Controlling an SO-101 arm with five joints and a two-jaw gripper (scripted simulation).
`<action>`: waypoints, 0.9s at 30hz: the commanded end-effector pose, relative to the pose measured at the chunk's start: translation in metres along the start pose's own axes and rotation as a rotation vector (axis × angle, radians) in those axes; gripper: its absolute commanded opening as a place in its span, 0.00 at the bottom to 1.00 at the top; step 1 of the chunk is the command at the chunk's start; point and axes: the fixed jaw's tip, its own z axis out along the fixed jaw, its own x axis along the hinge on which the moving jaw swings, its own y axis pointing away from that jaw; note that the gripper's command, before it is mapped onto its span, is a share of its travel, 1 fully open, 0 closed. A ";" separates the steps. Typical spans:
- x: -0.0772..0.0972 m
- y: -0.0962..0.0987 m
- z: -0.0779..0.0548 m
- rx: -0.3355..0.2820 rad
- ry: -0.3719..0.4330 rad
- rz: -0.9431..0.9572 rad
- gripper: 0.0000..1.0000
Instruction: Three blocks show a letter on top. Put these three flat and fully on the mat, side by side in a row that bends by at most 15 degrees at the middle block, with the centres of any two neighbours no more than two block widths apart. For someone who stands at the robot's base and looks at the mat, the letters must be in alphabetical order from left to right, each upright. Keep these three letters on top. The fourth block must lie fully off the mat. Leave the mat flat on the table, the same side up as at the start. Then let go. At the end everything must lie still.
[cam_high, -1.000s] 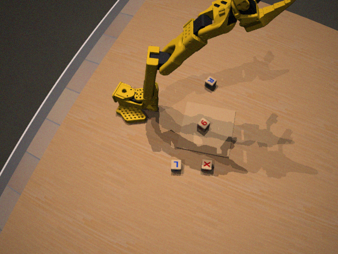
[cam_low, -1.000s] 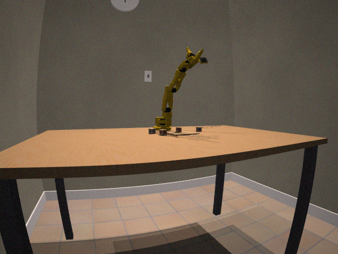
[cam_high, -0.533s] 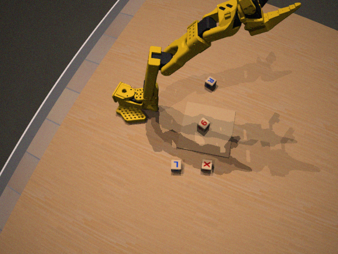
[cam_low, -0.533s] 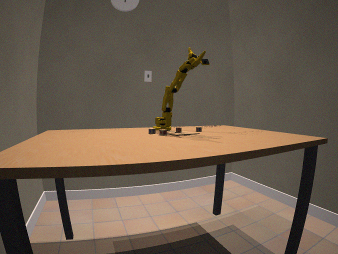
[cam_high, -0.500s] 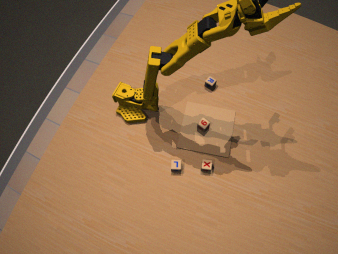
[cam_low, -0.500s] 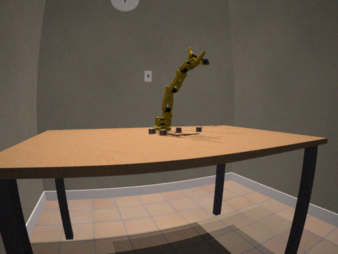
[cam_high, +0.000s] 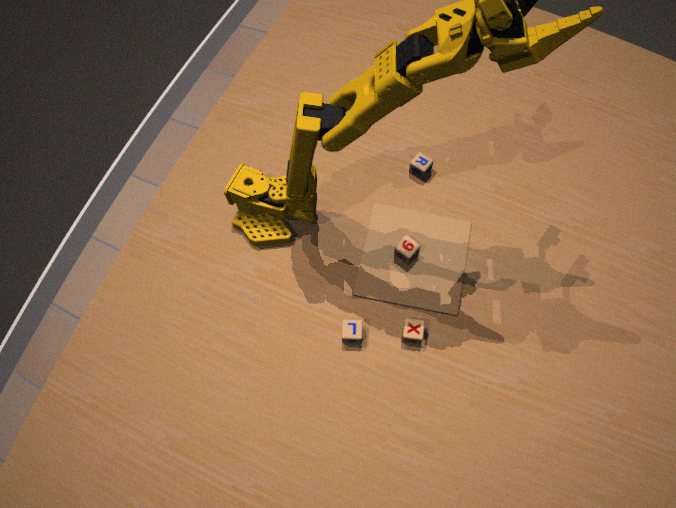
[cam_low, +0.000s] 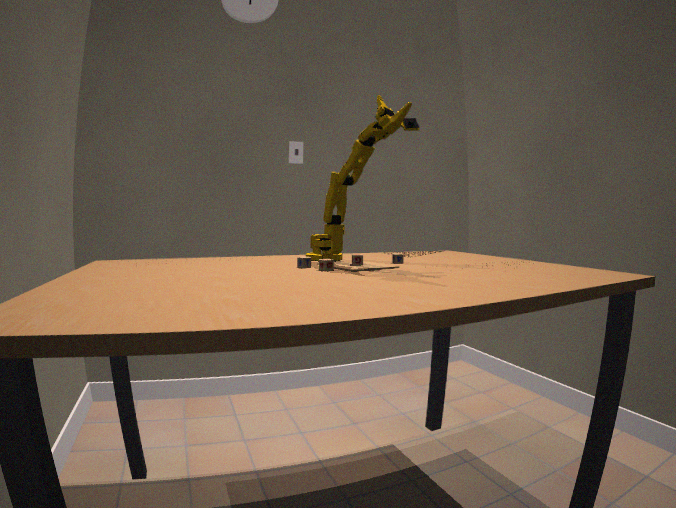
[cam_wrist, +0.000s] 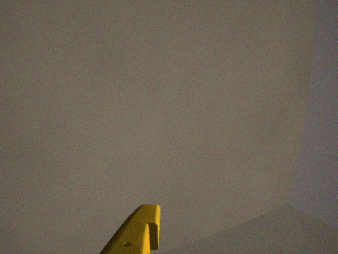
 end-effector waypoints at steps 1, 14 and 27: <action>0.005 -0.019 -0.005 0.059 0.015 0.001 1.00; 0.008 -0.030 -0.011 0.080 0.021 0.001 1.00; 0.013 -0.049 -0.019 0.131 0.034 0.001 1.00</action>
